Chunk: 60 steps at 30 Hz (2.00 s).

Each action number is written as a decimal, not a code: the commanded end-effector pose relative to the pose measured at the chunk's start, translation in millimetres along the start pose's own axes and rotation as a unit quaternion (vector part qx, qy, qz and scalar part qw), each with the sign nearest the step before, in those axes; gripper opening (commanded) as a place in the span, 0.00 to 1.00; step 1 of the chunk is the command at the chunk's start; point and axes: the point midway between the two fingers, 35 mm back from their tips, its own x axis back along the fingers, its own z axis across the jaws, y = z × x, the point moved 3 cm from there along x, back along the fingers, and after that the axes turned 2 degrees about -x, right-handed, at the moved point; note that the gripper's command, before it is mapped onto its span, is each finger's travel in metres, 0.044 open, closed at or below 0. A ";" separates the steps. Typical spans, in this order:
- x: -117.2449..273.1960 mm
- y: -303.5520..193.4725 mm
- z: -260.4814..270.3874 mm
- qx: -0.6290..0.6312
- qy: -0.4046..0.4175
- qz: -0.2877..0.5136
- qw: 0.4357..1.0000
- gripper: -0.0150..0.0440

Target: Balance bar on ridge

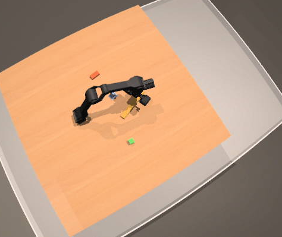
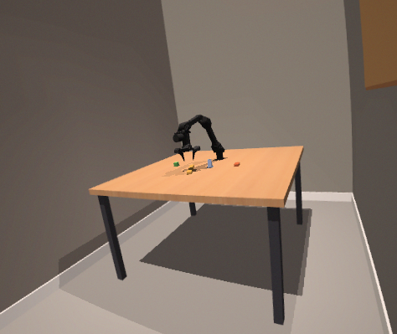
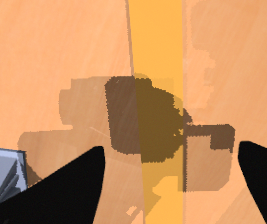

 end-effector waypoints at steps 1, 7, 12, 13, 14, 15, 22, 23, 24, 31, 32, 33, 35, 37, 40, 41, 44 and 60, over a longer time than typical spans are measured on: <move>-7.7 2.0 0.5 0.007 0.004 0.001 1.000 0.79; -41.5 1.8 0.9 0.007 0.005 0.001 1.000 0.79; -46.0 1.5 1.1 0.007 0.005 0.001 1.000 0.79; -46.0 1.5 1.1 0.007 0.005 0.001 1.000 0.79; -46.3 1.5 1.1 0.007 0.005 0.001 1.000 0.79; -46.8 1.5 1.1 0.007 0.005 0.001 1.000 0.79; -56.2 1.6 1.1 0.007 0.005 0.001 1.000 0.79; -57.8 1.6 1.1 0.007 0.005 0.001 1.000 0.79; -59.5 1.6 1.1 0.007 0.005 0.001 1.000 0.79; -70.6 1.4 1.4 0.007 0.005 0.001 1.000 0.79; -71.4 1.4 1.4 0.007 0.005 0.001 1.000 0.79; -71.7 1.4 1.4 0.007 0.005 0.001 1.000 0.79; -71.7 1.4 1.4 0.007 0.005 0.001 1.000 0.79; -71.7 1.4 1.4 0.007 0.005 0.001 1.000 0.79; -71.7 1.4 1.4 0.007 0.005 0.001 1.000 0.79; -71.7 1.4 1.4 0.007 0.005 0.001 1.000 0.79; -71.7 1.4 1.4 0.007 0.005 0.001 1.000 0.79; -70.2 1.5 0.4 0.005 0.001 0.001 1.000 0.50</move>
